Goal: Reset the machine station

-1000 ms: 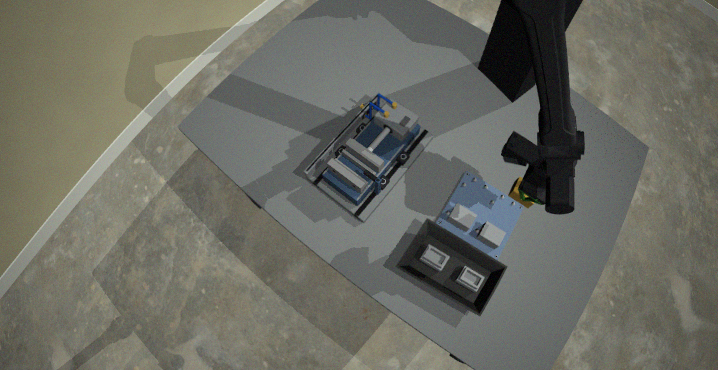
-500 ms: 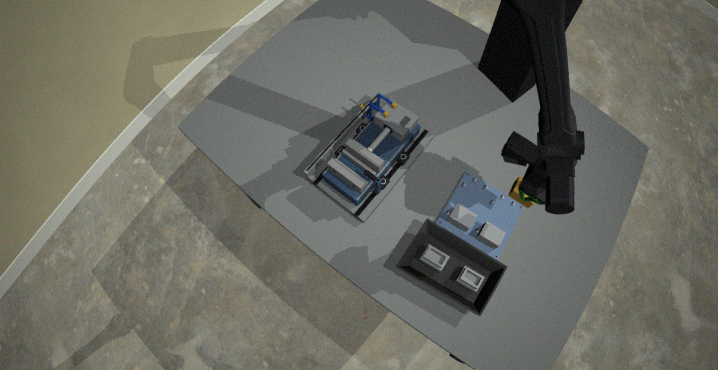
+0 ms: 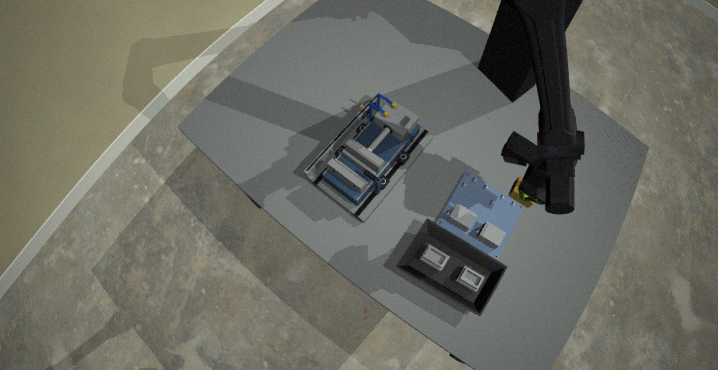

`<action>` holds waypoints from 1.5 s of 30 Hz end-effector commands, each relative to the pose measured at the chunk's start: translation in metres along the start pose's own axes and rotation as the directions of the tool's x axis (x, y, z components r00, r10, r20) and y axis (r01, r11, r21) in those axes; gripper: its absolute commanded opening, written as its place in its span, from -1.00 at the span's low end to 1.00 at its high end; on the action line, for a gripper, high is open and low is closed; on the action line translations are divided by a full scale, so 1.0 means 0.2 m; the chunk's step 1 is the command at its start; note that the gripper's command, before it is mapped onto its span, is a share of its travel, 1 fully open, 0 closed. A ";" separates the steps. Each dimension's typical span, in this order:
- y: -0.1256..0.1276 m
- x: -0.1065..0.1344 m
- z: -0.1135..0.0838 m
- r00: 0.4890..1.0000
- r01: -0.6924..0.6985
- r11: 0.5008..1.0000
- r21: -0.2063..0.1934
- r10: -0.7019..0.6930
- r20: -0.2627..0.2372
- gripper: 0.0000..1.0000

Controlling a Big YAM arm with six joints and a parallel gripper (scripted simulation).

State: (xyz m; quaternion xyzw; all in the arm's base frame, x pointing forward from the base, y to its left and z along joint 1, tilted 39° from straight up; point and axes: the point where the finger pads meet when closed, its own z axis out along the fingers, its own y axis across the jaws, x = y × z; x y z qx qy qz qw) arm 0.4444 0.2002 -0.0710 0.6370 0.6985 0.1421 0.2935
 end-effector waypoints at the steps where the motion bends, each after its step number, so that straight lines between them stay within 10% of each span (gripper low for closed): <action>1: 0.04 0.10 -0.09 0.999 0.013 0.999 -0.034 -0.014 -0.031 -1.00; 45: 0.03 0.11 0.04 0.999 0.032 0.999 -0.033 -0.033 -0.034 -1.00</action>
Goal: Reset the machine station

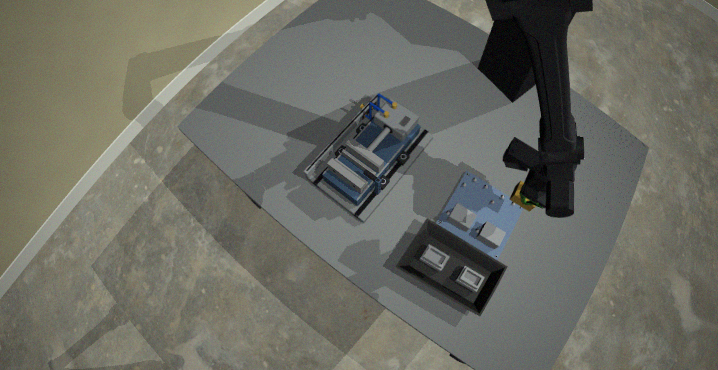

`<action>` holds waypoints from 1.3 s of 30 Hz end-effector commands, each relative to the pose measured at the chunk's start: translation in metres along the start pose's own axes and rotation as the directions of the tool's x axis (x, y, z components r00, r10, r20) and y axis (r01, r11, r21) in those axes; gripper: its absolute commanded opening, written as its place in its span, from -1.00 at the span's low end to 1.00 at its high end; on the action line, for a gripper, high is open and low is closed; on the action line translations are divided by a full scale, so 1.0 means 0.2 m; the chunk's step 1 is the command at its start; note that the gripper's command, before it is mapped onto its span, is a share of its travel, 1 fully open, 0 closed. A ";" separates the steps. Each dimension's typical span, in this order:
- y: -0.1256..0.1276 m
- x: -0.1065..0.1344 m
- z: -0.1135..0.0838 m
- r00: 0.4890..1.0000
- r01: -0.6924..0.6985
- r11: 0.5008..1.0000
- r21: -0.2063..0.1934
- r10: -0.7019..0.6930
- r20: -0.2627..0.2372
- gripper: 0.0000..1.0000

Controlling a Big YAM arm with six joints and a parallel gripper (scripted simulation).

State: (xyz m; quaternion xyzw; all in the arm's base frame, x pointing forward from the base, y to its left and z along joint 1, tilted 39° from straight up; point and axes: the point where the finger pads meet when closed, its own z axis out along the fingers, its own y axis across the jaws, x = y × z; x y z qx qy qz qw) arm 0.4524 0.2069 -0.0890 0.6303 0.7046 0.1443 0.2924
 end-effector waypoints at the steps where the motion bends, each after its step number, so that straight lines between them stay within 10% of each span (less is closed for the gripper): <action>1: 0.05 0.06 -0.04 1.000 0.015 0.999 -0.031 -0.016 -0.025 -1.00; 39: 0.07 0.03 0.30 1.000 0.003 0.999 -0.034 -0.004 -0.018 -1.00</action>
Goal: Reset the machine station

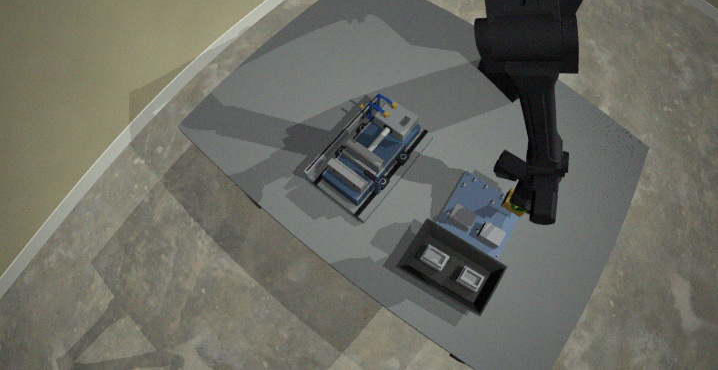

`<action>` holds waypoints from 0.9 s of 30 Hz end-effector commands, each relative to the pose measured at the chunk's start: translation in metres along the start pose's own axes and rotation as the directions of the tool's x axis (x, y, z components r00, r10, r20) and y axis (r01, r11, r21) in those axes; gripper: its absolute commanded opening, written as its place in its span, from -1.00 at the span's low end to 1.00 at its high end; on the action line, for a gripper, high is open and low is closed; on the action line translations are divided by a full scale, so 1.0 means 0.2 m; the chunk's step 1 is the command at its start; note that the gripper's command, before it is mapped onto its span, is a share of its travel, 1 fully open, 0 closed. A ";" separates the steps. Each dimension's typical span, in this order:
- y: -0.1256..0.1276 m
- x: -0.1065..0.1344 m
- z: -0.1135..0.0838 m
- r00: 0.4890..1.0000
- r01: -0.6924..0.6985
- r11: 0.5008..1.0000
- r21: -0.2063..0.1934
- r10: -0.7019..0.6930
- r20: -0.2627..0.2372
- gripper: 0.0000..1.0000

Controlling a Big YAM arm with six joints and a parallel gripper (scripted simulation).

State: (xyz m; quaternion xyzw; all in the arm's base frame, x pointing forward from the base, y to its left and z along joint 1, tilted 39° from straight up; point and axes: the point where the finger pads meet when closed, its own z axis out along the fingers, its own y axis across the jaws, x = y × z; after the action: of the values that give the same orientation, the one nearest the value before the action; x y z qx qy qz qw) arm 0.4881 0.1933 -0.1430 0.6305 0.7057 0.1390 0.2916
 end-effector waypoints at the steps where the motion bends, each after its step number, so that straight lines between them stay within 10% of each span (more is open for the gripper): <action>1: 0.09 0.05 -0.03 1.000 0.000 0.999 -0.042 -0.001 -0.023 -1.00; 27: 0.09 0.06 0.02 1.000 0.003 0.999 -0.042 -0.004 -0.026 -1.00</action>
State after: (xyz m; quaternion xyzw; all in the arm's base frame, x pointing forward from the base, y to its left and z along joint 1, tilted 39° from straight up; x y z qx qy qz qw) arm 0.4996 0.1933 -0.1561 0.6298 0.7059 0.1418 0.2915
